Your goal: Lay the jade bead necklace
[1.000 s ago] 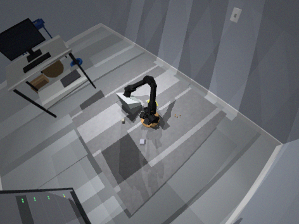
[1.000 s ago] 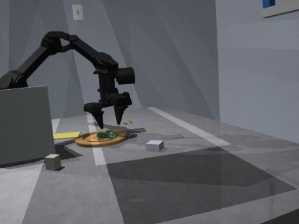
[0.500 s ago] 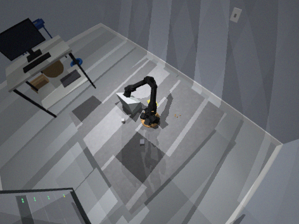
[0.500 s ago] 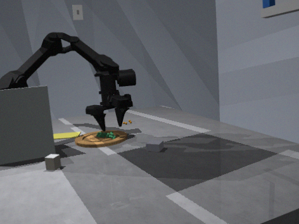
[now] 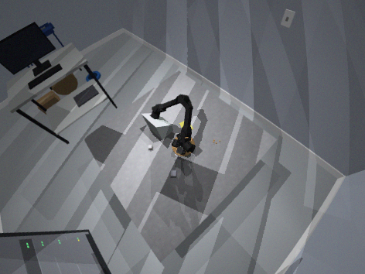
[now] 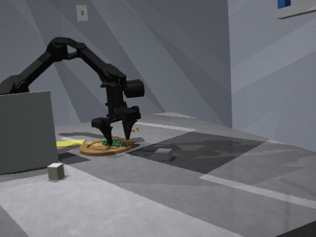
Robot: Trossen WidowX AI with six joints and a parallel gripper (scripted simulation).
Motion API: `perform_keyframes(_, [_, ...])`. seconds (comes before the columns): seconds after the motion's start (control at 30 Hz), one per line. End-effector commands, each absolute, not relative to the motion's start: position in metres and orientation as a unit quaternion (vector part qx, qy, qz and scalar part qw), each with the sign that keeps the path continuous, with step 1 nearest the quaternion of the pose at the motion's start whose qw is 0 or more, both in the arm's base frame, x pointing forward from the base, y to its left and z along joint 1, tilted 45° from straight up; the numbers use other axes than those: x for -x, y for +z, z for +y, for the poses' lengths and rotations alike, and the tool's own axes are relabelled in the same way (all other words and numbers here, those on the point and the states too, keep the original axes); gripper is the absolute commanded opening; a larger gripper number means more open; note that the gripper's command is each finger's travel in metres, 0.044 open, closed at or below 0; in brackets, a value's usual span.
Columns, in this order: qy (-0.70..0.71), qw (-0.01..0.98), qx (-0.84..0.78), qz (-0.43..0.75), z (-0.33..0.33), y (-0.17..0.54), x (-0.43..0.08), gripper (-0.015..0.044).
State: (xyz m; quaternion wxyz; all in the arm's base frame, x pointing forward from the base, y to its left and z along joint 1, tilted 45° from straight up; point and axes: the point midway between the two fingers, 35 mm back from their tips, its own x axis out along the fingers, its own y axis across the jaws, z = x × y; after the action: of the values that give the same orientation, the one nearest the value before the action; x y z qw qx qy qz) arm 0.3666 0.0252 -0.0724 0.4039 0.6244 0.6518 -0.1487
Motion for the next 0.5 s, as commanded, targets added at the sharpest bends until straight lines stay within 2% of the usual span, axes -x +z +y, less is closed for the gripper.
perform_keyframes(0.0, [-0.151, 0.397, -0.626, 0.654, 0.0296, -0.0768, -0.3638, 0.038])
perform_keyframes(0.13, [-0.151, 0.397, -0.626, 0.654, 0.0296, -0.0768, -0.3638, 0.038])
perform_keyframes(0.47, [-0.15, 0.402, -0.624, 0.653, 0.0277, -0.0754, -0.3655, 0.0118])
